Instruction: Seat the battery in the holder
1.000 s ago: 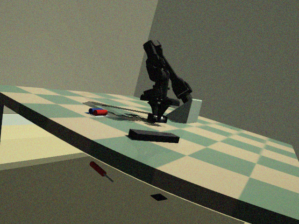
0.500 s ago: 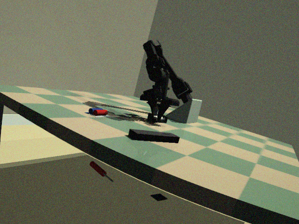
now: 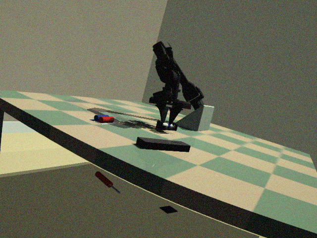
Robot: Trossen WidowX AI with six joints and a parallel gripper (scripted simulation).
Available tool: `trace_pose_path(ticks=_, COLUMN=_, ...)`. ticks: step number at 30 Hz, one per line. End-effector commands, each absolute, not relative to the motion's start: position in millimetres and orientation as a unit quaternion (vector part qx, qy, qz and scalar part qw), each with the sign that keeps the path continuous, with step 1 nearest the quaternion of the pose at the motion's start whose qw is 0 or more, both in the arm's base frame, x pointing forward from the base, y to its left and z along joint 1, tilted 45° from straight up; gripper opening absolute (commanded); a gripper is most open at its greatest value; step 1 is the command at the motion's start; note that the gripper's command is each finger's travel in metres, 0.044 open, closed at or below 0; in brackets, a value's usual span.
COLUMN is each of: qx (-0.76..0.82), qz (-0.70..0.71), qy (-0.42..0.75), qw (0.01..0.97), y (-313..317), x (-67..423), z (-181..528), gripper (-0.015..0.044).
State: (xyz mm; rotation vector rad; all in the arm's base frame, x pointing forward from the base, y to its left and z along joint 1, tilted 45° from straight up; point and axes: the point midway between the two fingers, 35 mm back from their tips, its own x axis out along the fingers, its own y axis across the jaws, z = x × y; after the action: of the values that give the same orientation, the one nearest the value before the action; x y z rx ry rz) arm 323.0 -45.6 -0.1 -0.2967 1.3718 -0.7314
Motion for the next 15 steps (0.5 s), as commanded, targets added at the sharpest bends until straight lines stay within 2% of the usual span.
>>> trace_pose_path(ticks=1, qx=-0.132, qz=-0.328, qy=0.617, qw=0.704, y=-37, x=324, z=7, gripper=0.0240)
trace_pose_path(ticks=9, qx=-0.129, qz=-0.328, qy=0.617, qw=0.704, y=7, x=323, z=50, gripper=0.0440)
trace_pose_path(ticks=15, qx=-0.129, qz=-0.328, qy=0.617, qw=0.704, y=7, x=324, z=50, gripper=0.0440)
